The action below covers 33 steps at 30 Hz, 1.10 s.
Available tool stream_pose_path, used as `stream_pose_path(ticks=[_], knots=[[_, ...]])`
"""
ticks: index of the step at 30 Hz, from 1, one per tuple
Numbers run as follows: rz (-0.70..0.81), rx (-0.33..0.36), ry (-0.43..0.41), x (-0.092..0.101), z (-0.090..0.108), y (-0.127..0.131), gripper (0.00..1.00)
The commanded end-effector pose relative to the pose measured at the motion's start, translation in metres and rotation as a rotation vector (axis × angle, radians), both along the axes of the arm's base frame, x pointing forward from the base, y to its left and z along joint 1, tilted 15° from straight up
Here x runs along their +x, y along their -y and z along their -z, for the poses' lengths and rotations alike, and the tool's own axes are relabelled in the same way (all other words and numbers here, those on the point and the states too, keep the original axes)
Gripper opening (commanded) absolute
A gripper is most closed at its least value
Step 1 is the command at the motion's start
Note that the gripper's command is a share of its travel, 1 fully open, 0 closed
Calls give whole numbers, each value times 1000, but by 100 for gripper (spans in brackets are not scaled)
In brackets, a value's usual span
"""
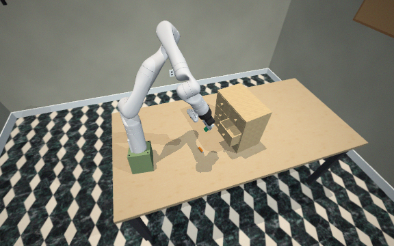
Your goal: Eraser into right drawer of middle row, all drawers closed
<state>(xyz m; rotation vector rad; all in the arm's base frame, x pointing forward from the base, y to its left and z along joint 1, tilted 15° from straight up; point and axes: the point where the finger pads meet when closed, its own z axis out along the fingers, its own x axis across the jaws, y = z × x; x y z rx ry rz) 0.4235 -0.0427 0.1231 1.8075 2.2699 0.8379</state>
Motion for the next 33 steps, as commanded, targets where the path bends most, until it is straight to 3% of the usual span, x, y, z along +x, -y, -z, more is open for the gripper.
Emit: stream_pose_path(ticks=[1,33], knots=[[19,12,11,-4,0,3,45],[85,85,263,-6,1,3,45]])
